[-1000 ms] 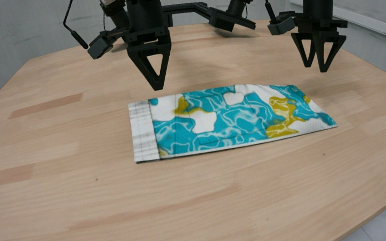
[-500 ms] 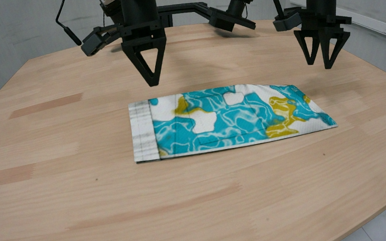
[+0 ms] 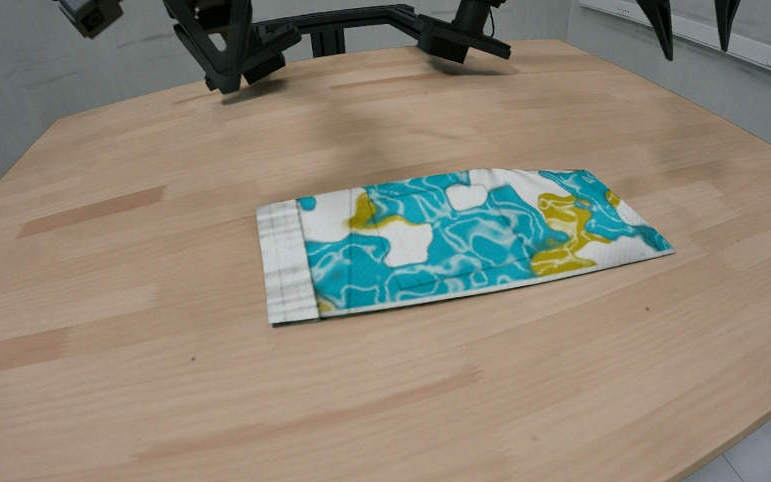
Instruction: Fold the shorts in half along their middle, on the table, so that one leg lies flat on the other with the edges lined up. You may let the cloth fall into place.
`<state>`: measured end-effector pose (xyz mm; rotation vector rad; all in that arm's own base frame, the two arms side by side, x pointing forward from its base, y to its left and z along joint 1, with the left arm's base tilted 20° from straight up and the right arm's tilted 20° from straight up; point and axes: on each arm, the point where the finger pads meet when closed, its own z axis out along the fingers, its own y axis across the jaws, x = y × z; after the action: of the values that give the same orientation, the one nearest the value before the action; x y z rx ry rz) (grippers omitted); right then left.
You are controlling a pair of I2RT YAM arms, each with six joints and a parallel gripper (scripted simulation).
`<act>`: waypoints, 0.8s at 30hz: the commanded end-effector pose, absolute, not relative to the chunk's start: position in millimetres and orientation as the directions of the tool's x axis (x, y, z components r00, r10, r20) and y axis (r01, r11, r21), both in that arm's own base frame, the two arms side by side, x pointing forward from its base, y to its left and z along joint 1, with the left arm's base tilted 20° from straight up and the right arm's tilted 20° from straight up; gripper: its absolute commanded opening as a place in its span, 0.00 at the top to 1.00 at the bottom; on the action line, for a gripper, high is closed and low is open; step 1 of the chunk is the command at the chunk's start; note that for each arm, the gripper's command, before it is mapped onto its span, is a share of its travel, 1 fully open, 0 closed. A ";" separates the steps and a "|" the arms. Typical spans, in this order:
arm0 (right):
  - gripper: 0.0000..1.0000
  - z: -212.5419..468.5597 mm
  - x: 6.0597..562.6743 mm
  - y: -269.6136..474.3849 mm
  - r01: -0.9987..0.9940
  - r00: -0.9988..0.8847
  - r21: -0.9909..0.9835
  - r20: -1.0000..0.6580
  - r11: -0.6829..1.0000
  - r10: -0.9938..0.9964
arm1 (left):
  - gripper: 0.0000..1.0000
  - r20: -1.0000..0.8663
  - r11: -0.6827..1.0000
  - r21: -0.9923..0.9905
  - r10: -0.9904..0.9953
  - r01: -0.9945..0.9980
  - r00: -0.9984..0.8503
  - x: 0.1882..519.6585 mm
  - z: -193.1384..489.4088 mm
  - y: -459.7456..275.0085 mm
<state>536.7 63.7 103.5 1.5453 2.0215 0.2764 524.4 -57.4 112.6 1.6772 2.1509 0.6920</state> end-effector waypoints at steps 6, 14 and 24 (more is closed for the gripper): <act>0.46 167.6 537.2 55.2 0.640 -0.302 0.579 -0.414 0.504 0.859 | 0.46 -0.251 0.443 0.668 0.890 0.598 -0.380 528.9 179.7 -53.5; 0.46 224.3 522.4 43.2 0.469 -0.356 0.590 -0.554 0.657 0.752 | 0.46 -0.492 0.640 0.648 0.765 0.413 -0.415 515.3 234.7 -42.7; 0.46 276.8 498.8 30.3 0.298 -0.348 0.534 -0.711 0.791 0.611 | 0.46 -0.704 0.798 0.552 0.601 0.241 -0.379 493.4 286.1 -30.3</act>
<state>504.3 33.6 240.9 0.8503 2.0149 0.3701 496.0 -31.3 241.6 0.8039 2.0762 0.5060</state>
